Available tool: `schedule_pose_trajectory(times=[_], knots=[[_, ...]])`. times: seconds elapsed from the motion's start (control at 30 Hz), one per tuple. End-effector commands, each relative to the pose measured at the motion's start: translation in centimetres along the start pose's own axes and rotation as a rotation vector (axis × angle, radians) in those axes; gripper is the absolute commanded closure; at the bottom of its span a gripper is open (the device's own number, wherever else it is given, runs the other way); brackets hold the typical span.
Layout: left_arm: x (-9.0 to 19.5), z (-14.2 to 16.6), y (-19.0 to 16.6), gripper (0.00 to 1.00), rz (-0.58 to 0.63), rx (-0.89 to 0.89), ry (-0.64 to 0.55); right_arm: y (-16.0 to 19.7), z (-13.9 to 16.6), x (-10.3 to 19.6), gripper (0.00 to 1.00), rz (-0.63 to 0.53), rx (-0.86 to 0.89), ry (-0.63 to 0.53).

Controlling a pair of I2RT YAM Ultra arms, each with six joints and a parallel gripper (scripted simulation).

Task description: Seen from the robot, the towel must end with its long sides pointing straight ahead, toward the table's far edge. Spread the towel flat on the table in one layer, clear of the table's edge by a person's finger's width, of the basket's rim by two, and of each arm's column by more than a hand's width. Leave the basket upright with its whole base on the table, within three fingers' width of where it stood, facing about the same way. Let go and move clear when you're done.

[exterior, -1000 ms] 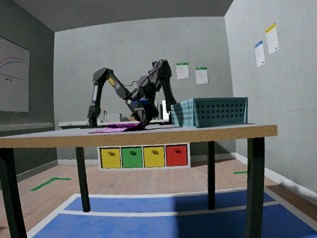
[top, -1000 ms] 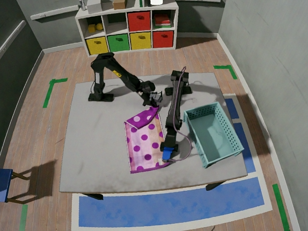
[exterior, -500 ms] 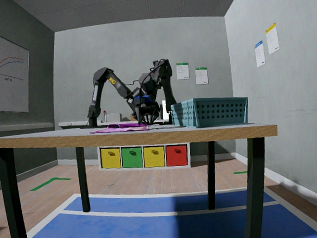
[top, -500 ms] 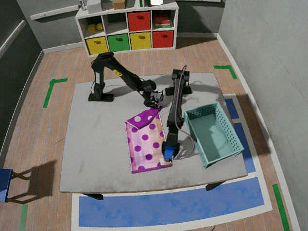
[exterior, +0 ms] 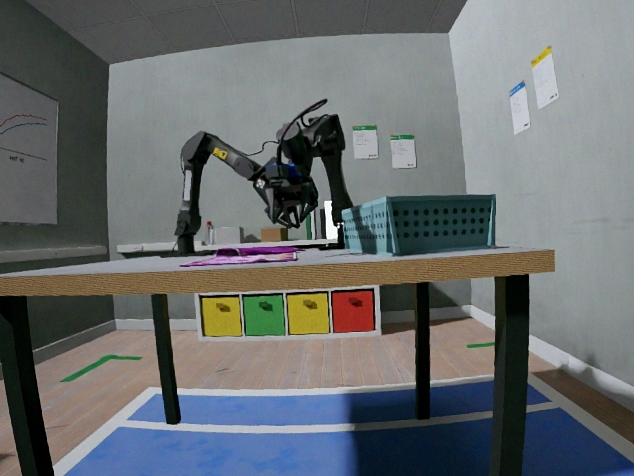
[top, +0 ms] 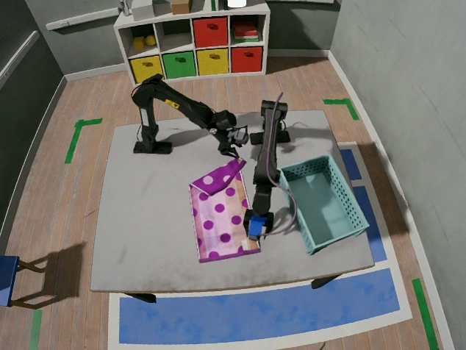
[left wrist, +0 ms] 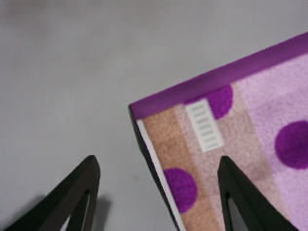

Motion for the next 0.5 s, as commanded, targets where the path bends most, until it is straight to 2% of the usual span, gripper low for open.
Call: schedule_pose_trajectory(times=[0.0, 0.03, 0.07, 0.13, 0.17, 0.27, 0.3, 0.33, 0.4, 0.43, 0.47], knots=[[0.4, -0.2, -1.0, 0.36, -0.001, -0.022, 0.029, -0.7, -1.0, 2.1, 0.36, 0.004, -0.015, -0.011], [0.4, -0.2, -1.0, 0.36, -0.001, -0.022, 0.029, -0.7, -1.0, 2.1, 0.36, 0.004, -0.015, -0.011], [0.7, -0.7, -2.5, 0.36, 0.013, -0.041, 0.032, -0.7, 1.5, 2.8, 0.36, 0.002, -0.026, 0.033], [0.7, -0.7, -2.5, 0.36, 0.016, -0.041, 0.033, -0.7, 1.5, 2.8, 0.36, 0.003, -0.025, 0.033], [1.1, -1.4, -4.5, 0.36, 0.035, -0.068, 0.037, -1.1, 2.5, 4.7, 0.36, 0.013, -0.04, 0.036], [1.1, -1.4, -4.5, 0.36, 0.036, -0.068, 0.038, -1.1, 2.5, 4.6, 0.36, 0.014, -0.038, 0.036], [1.1, -1.4, -4.5, 0.36, 0.036, -0.068, 0.038, -1.4, 1.5, 5.1, 0.36, 0.021, -0.037, 0.01], [1.6, -2.1, -6.7, 0.36, 0.056, -0.095, 0.042, -1.6, 3.6, 6.6, 0.36, 0.027, -0.056, 0.039], [1.6, -2.1, -6.7, 0.36, 0.056, -0.095, 0.042, -1.6, 3.6, 6.6, 0.36, 0.028, -0.056, 0.04], [2.0, -2.7, -8.6, 0.36, 0.076, -0.12, 0.039, -2.1, 4.7, 8.4, 0.36, 0.041, -0.074, 0.043], [2.0, -2.7, -8.6, 0.36, 0.076, -0.12, 0.039, -2.1, 4.7, 8.4, 0.36, 0.041, -0.074, 0.043]])
Point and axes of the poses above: on each arm, the point where the finger pads meet when closed, its own x axis back along the fingers, its own y axis across the jaws, z = x × y, the point moved 4 cm from there along x, back along the fingers, and after that the axes turned 13 degrees about x, right-handed, at the moved point
